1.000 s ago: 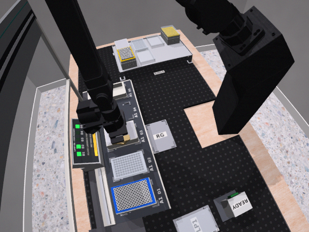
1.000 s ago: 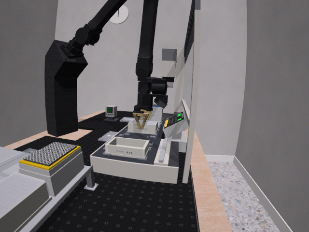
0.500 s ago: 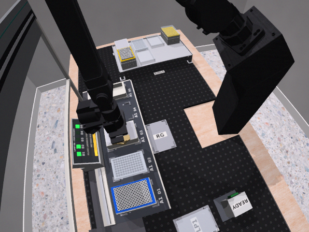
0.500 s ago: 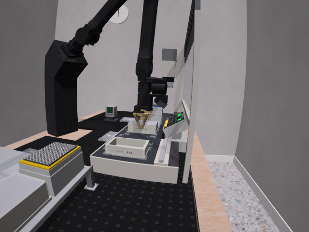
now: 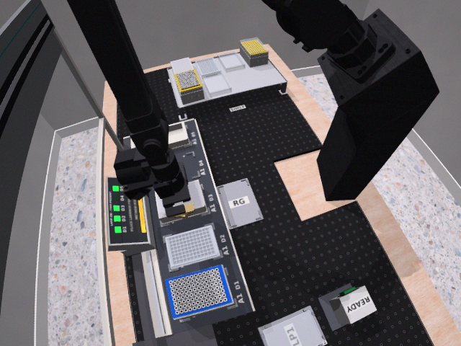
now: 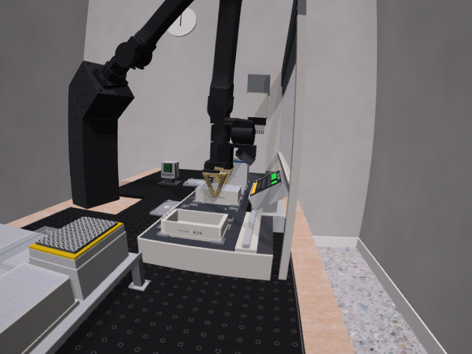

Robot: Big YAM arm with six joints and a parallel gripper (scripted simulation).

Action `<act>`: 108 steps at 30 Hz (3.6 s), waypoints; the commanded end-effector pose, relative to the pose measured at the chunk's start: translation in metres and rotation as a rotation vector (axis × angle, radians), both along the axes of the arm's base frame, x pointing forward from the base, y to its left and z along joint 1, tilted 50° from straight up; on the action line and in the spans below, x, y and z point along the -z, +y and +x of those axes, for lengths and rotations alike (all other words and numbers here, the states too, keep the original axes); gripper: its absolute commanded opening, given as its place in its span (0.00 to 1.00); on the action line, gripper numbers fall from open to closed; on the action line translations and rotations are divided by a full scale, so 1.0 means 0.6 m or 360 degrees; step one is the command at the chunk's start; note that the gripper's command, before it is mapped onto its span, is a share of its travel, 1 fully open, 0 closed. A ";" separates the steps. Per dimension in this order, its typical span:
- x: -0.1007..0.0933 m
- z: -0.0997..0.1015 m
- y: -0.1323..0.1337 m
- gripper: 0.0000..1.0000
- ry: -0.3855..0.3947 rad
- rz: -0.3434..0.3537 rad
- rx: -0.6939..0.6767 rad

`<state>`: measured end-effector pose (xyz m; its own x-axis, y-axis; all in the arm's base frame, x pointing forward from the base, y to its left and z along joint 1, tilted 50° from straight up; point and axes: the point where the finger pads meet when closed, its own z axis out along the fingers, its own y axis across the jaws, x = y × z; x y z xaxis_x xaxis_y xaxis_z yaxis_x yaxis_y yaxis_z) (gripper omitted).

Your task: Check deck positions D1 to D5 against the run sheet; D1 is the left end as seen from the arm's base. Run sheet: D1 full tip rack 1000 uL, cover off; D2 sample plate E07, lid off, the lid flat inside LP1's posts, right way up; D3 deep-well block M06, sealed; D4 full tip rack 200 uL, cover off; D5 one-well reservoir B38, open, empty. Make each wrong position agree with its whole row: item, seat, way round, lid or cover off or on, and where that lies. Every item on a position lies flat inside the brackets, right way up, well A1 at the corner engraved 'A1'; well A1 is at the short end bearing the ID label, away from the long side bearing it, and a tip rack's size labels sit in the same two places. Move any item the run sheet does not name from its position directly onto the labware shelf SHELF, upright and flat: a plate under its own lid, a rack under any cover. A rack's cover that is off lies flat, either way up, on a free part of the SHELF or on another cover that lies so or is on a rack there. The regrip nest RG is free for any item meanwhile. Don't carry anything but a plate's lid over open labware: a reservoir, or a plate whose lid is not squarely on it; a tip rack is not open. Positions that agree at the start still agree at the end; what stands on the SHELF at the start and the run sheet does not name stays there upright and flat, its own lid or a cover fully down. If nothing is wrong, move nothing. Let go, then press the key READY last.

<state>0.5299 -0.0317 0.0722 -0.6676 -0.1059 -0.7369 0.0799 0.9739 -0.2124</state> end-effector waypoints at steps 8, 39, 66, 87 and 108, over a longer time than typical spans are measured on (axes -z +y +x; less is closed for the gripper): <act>-0.010 0.002 0.003 1.00 -0.0024 0.0000 -0.0004; -0.010 0.002 0.003 1.00 -0.0024 0.0000 -0.0004; -0.024 -0.013 0.016 1.00 -0.0026 0.0007 -0.0014; -0.057 -0.049 0.026 1.00 -0.0030 0.0008 -0.0013; -0.088 -0.086 0.035 1.00 -0.0031 0.0009 -0.0012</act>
